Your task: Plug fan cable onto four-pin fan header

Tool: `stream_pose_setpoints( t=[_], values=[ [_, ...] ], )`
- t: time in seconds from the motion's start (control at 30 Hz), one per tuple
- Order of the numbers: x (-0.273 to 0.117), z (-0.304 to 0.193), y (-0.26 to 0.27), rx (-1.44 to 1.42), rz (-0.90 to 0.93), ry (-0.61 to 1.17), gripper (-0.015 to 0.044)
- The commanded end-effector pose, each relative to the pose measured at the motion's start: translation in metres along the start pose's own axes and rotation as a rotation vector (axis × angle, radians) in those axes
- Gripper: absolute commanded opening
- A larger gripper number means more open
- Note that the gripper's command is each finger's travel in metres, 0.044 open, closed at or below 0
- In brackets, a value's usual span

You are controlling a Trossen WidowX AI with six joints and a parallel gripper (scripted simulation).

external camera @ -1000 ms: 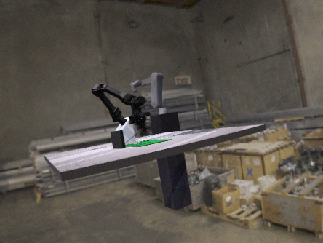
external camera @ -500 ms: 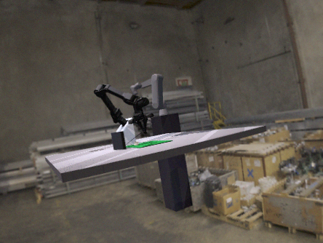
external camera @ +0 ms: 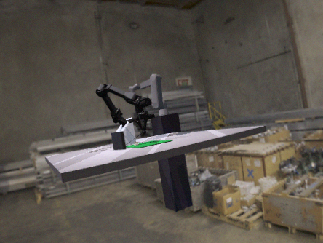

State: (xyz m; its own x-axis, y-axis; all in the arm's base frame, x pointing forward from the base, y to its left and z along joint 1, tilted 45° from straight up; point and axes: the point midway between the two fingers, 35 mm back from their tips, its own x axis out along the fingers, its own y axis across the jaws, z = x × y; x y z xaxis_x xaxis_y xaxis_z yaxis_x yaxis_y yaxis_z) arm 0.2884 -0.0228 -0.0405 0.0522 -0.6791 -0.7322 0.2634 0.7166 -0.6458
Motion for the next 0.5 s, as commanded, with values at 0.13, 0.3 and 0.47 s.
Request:
stream_pose_setpoints(
  t=[0.13,0.3,0.47],
  values=[
    [-0.0050,0.0064,0.0097,-0.281,0.005,0.016,0.0000],
    [-0.0050,0.0097,0.0101,-0.452,-0.008,0.032,0.0000],
    [-0.0051,0.0129,0.0104,-0.624,-0.018,0.051,0.0000]
  ],
)
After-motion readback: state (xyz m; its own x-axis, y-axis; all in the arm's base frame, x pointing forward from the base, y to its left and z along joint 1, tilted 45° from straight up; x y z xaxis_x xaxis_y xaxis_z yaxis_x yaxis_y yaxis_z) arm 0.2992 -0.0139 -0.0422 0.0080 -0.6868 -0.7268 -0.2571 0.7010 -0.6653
